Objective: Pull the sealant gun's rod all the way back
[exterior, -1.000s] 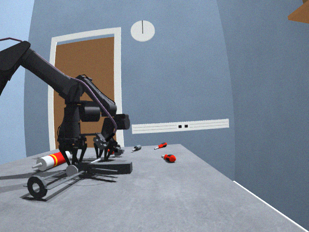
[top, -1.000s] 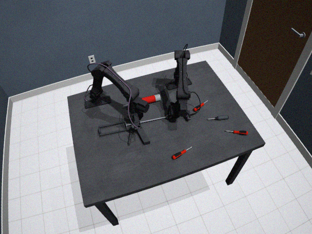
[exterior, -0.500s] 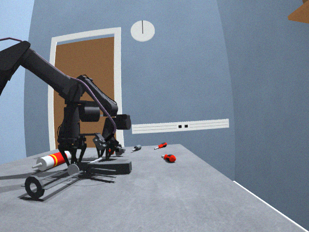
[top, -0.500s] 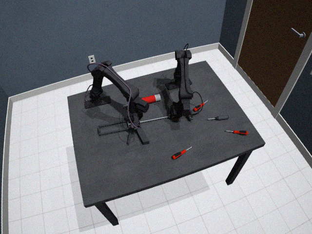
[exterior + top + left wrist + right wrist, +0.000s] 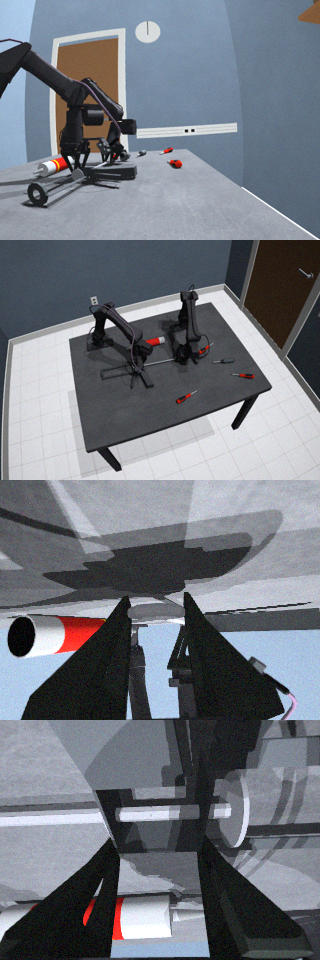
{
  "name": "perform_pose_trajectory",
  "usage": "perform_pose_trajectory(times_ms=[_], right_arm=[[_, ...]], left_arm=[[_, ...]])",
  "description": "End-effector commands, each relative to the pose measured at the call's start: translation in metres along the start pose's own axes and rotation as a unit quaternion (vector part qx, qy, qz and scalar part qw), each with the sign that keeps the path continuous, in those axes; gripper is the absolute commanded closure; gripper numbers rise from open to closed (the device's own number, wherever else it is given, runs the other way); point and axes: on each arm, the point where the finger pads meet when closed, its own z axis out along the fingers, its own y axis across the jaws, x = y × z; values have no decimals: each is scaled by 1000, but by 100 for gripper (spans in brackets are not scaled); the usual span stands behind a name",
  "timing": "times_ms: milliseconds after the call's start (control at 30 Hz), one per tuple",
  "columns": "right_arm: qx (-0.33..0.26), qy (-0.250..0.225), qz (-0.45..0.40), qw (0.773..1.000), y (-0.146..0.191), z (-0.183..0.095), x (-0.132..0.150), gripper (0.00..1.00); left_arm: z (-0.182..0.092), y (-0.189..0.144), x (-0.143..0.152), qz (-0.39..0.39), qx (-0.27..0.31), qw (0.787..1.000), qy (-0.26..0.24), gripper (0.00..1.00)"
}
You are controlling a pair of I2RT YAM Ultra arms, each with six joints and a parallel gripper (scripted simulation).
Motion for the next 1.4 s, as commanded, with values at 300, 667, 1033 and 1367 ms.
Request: perform_pose_trajectory(times_ms=[300, 667, 1033, 1367], right_arm=[[-1, -9, -1, 1000, -5, -1, -4, 49], [-9, -11, 0, 1000, 0, -12, -4, 22], [-26, -29, -4, 999, 2, -35, -8, 22], [-27, -29, -2, 999, 10, -57, -5, 22]], left_arm=[[-4, -3, 0, 4, 7, 1000, -2, 44], [-38, -6, 4, 14, 31, 999, -3, 34], [-53, -3, 1, 3, 5, 1000, 0, 34], [-53, -3, 3, 6, 6, 1000, 0, 34]])
